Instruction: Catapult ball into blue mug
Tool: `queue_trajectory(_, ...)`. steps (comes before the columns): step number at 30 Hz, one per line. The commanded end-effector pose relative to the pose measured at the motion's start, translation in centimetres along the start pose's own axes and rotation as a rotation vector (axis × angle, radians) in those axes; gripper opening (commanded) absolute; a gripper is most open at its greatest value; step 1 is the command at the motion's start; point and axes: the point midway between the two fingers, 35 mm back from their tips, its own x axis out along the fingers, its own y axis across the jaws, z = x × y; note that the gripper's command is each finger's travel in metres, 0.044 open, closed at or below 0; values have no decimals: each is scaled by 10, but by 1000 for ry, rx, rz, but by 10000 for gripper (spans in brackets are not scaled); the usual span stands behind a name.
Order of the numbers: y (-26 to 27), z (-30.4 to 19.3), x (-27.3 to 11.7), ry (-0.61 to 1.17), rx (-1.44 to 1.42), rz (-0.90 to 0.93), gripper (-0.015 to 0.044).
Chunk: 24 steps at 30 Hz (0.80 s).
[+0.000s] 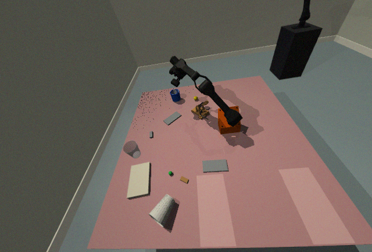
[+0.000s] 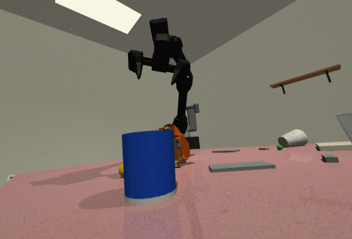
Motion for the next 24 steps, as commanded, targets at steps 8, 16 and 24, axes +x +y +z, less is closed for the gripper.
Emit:
queue_trajectory(8,-31,16,-10,-86,136,26,440)
queue_trajectory(16,-29,17,-5,-86,136,26,440)
queue_trajectory(24,-29,17,-5,-86,136,26,440)
